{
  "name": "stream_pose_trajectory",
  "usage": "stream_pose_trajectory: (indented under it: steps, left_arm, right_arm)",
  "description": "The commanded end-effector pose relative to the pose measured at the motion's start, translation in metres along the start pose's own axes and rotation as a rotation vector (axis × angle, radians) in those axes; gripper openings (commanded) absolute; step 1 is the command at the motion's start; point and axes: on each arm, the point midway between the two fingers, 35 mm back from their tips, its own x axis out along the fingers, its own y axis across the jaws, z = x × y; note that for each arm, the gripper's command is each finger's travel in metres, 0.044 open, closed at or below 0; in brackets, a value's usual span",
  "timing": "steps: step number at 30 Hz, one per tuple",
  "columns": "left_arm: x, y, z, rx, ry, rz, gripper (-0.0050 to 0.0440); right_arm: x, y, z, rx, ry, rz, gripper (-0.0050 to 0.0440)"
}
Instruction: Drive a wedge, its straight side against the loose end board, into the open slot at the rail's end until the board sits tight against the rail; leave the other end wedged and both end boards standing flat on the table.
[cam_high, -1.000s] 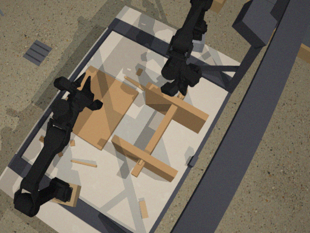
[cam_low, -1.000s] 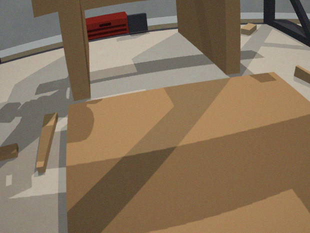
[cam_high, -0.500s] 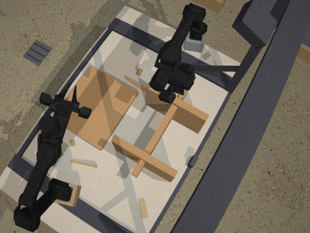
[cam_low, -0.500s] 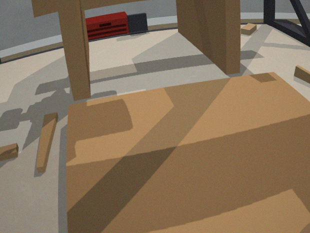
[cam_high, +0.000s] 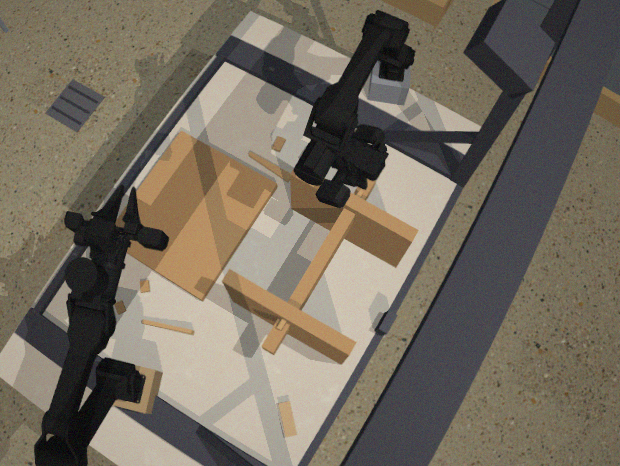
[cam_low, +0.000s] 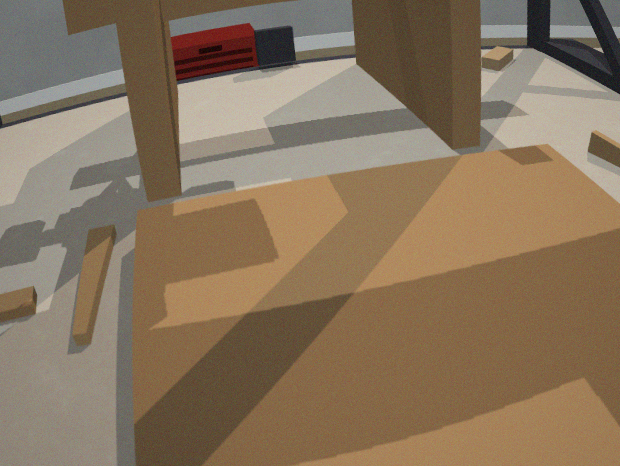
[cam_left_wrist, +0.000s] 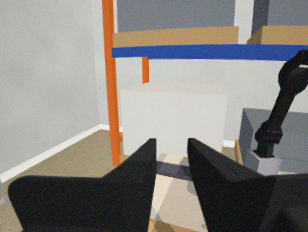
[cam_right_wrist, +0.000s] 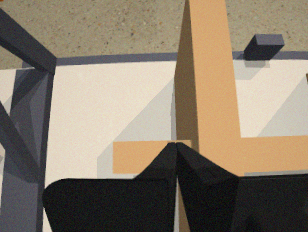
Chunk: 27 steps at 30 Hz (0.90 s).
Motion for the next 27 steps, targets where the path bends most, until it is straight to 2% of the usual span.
stream_pose_trajectory:
  steps: [1, 27]
  left_arm:
    - [0.001, -0.001, 0.009, 0.020, -0.012, 0.002, 0.0096]
    - [0.001, -0.001, 0.010, 0.019, -0.014, 0.002, 0.0096]
  right_arm:
    - [-0.012, 0.002, 0.008, -0.028, -0.007, -0.041, -0.0050]
    - [0.002, 0.001, 0.000, -0.028, -0.008, -0.045, -0.0050]
